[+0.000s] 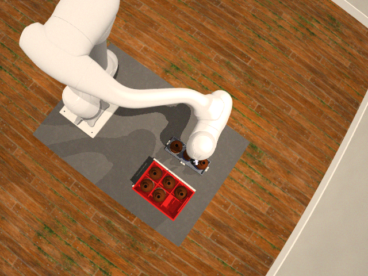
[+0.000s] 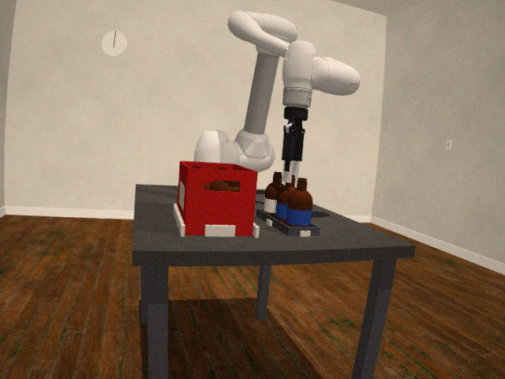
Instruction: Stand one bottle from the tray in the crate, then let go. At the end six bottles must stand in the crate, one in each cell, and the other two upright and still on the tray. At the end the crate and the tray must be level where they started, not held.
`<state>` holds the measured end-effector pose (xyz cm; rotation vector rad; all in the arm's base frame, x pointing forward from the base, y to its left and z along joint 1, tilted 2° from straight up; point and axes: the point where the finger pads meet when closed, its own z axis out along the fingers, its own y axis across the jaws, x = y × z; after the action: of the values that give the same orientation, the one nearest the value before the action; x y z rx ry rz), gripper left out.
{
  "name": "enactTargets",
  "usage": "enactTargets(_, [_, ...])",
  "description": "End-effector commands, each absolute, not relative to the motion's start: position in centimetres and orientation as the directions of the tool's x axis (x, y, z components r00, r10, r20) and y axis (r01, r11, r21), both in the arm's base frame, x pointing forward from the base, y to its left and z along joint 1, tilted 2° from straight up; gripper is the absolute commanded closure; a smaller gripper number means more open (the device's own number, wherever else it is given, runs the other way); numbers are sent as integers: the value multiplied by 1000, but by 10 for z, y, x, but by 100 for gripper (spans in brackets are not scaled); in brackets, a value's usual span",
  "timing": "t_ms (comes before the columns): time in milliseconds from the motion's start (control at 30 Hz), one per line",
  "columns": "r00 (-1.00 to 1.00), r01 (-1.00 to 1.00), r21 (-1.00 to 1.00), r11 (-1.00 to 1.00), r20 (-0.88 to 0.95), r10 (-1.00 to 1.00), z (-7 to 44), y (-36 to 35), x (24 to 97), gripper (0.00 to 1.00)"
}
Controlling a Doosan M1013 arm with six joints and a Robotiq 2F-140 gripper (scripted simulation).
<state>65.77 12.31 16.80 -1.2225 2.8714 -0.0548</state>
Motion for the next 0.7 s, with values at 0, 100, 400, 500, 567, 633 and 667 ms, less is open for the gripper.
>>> enactTargets(0, [-693, -720, -40, 693, -5, -721, 168, 123, 658, 62])
enactTargets(100, [-693, -720, -40, 693, -5, -721, 168, 123, 658, 62])
enactTargets(400, [-693, -720, -40, 693, -5, -721, 168, 123, 658, 100])
enactTargets(500, [-693, -720, -40, 693, -5, -721, 168, 123, 658, 100])
enactTargets(567, [-693, -720, -40, 693, -5, -721, 168, 123, 658, 100])
enactTargets(633, [-693, -720, -40, 693, -5, -721, 168, 123, 658, 100])
enactTargets(667, [-693, -720, -40, 693, -5, -721, 168, 123, 658, 100])
